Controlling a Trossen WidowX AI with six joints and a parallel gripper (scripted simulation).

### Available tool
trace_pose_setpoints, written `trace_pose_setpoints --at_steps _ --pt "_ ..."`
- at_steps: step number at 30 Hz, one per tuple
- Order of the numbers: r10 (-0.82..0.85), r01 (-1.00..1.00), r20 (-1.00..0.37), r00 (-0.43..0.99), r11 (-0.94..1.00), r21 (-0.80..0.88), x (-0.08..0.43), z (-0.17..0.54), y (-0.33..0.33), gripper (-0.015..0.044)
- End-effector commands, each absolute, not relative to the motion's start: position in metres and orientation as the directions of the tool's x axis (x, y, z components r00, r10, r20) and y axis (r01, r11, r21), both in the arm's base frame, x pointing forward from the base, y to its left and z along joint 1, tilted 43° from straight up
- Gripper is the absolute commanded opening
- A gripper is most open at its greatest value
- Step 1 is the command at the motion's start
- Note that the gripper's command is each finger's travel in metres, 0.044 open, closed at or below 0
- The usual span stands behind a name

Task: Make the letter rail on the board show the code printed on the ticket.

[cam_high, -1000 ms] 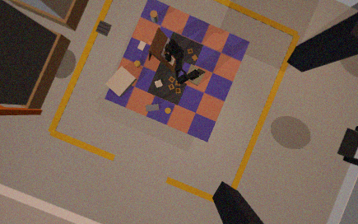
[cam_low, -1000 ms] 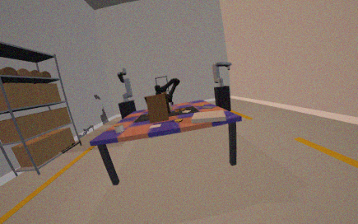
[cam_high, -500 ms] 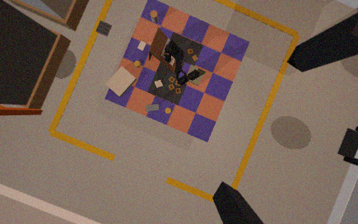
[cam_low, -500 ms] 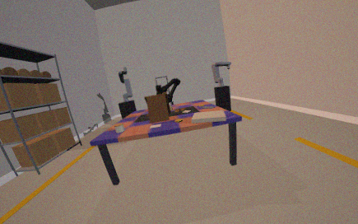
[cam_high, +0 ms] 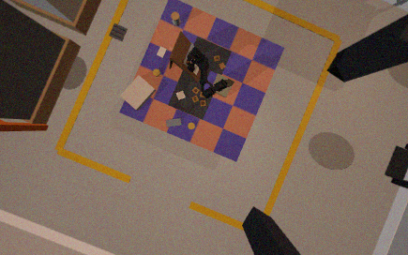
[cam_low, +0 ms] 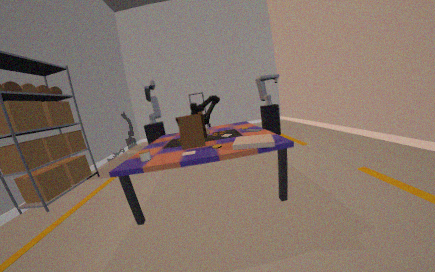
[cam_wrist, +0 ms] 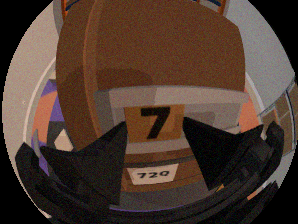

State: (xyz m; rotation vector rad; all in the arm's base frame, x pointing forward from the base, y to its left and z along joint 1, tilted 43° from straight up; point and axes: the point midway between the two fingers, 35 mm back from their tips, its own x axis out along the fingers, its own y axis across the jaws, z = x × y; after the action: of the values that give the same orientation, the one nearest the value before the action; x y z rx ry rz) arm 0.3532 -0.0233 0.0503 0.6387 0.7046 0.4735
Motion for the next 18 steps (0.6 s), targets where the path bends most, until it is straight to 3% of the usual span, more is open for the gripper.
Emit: trace_pose_setpoints --at_steps 1,9,18 --pt "0.594 -0.184 -0.442 0.672 0.713 0.677 0.3532 0.0501 -0.0235 0.0079" --pt "0.592 -0.180 -0.445 0.672 0.713 0.678 0.3505 0.0520 -0.0257 0.0289" --pt "0.592 -0.180 -0.446 0.671 0.713 0.677 0.3440 0.0565 -0.0318 0.0295"
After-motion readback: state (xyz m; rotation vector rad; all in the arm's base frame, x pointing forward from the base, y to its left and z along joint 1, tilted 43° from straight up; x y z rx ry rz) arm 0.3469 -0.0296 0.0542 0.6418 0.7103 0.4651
